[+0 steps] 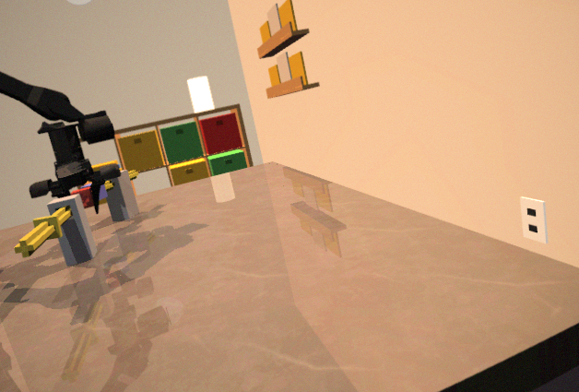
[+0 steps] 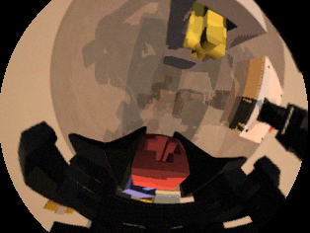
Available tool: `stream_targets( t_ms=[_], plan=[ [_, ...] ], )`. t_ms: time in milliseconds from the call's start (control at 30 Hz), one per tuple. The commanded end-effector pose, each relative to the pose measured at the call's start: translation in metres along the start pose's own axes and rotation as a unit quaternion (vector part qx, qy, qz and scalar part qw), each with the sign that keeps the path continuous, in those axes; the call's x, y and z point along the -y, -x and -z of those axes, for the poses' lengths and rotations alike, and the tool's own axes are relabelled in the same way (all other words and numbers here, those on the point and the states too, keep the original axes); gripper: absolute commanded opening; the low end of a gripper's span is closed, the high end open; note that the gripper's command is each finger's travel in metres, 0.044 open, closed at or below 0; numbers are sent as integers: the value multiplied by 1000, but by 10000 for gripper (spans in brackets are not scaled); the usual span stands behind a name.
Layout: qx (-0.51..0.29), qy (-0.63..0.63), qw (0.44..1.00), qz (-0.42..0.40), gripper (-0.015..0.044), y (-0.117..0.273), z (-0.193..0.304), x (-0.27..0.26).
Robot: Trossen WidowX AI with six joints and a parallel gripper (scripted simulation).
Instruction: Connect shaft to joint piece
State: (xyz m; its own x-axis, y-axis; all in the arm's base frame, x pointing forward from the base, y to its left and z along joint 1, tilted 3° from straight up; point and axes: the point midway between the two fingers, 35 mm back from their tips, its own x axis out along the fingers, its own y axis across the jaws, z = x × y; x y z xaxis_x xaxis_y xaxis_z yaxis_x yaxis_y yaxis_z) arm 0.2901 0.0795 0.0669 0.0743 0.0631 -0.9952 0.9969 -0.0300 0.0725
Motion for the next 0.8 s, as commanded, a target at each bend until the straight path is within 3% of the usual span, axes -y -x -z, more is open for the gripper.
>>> stream_targets(
  t_ms=[0,600,667,767],
  plan=[
    [2,-2,1000,0,182,0,-1,0],
    [2,-2,1000,0,182,0,-1,0],
    [0,0,1000,0,147,0,0,0],
    [0,0,1000,0,147,0,0,0]
  ],
)
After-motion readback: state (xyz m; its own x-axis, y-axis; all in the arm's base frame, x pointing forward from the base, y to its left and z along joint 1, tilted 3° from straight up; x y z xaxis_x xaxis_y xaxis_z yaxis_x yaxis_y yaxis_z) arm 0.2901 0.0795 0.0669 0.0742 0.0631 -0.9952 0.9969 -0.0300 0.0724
